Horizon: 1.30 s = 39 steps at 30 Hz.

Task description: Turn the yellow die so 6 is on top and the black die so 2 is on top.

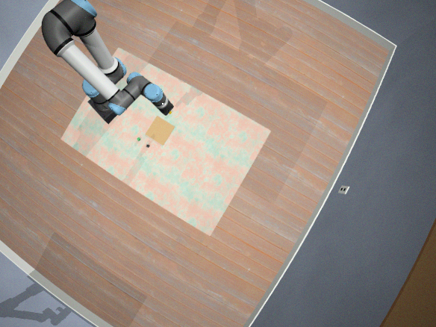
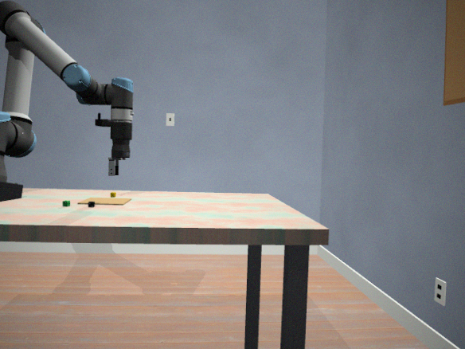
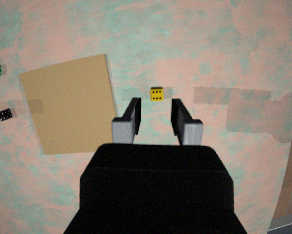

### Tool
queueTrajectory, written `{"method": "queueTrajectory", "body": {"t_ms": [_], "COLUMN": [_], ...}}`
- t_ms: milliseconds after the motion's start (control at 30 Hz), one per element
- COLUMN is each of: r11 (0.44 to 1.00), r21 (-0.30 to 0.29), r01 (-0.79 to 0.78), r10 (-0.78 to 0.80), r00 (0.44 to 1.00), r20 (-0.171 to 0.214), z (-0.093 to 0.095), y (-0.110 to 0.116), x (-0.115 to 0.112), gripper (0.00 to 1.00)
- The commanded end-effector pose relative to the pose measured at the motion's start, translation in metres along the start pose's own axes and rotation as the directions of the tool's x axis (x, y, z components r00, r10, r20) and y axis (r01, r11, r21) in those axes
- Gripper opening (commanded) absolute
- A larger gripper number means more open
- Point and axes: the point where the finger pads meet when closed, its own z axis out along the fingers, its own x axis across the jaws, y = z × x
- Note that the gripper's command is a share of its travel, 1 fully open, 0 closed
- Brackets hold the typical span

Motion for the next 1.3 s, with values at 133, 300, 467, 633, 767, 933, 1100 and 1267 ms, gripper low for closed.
{"method": "queueTrajectory", "body": {"t_ms": [133, 300, 467, 633, 767, 933, 1100, 1267], "r11": [1.0, 1.0, 1.0, 1.0, 1.0, 1.0, 1.0, 1.0], "r21": [0.003, 0.003, 0.003, 0.003, 0.003, 0.003, 0.003, 0.003], "r01": [-0.003, -0.004, -0.004, -0.004, -0.004, -0.004, -0.004, -0.004], "r10": [0.003, 0.004, 0.004, 0.004, 0.004, 0.004, 0.004, 0.004], "r00": [1.0, 1.0, 1.0, 1.0, 1.0, 1.0, 1.0, 1.0], "r20": [0.0, 0.0, 0.0, 0.0, 0.0, 0.0, 0.0, 0.0], "z": [0.003, 0.005, 0.009, 0.016, 0.022, 0.027, 0.035, 0.042], "y": [-0.001, -0.001, -0.001, -0.001, -0.001, -0.001, -0.001, -0.001], "x": [-0.001, -0.001, -0.001, -0.001, 0.0, 0.0, 0.0, 0.0], "gripper": [0.64, 0.64, 0.64, 0.64, 0.64, 0.64, 0.64, 0.64]}}
